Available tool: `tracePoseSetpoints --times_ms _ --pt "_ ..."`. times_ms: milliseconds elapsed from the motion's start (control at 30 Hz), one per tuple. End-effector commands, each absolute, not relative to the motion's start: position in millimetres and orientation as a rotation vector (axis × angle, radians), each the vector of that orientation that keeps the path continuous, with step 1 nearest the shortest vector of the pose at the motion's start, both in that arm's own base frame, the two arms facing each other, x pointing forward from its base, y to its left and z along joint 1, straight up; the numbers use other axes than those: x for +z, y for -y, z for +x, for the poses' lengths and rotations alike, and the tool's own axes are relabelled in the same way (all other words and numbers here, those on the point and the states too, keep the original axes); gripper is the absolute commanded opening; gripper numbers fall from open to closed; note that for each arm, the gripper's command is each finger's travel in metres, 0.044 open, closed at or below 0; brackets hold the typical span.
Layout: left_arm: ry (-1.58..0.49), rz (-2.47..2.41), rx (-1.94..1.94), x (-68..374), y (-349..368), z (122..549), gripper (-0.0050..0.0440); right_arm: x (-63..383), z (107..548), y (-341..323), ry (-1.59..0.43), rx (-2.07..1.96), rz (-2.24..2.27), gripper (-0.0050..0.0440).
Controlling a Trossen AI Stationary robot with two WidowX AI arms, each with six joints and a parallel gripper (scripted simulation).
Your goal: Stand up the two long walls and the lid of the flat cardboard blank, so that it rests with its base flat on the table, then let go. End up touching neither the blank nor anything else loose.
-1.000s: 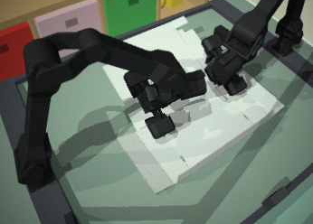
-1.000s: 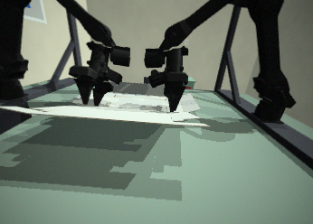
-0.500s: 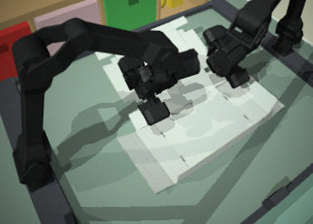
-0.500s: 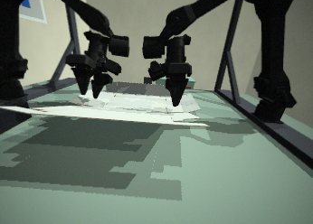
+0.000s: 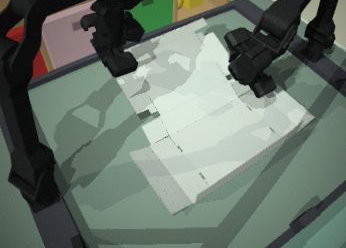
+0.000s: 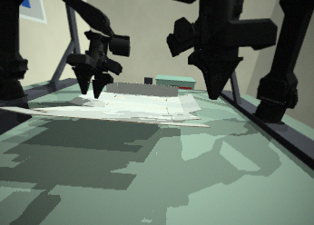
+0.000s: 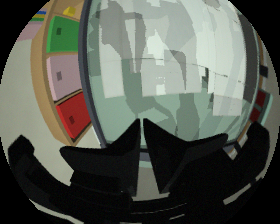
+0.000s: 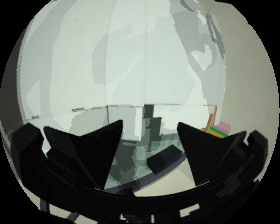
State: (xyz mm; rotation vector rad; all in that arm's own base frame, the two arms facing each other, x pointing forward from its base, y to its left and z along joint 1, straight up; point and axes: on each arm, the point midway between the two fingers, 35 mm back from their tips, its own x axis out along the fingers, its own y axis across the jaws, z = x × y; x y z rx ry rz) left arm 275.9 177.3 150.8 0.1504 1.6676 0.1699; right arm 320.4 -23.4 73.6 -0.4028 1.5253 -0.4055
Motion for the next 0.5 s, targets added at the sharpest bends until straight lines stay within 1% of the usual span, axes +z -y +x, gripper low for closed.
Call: tracePoseSetpoints --times_ms 0,133,467 --pt "-1.604 0.085 0.085 196.3 -218.1 245.1 0.0 81.8 323.3 22.5 -1.499 -0.406 -0.389 0.0334" --pt "-1.558 0.053 0.059 218.2 -240.4 213.8 0.0 81.8 323.3 22.5 -1.499 -0.406 -0.389 0.0334" --pt "-1.544 0.049 0.052 224.2 -245.0 205.4 0.0 81.8 323.3 22.5 -1.499 -0.406 -0.389 0.0334"
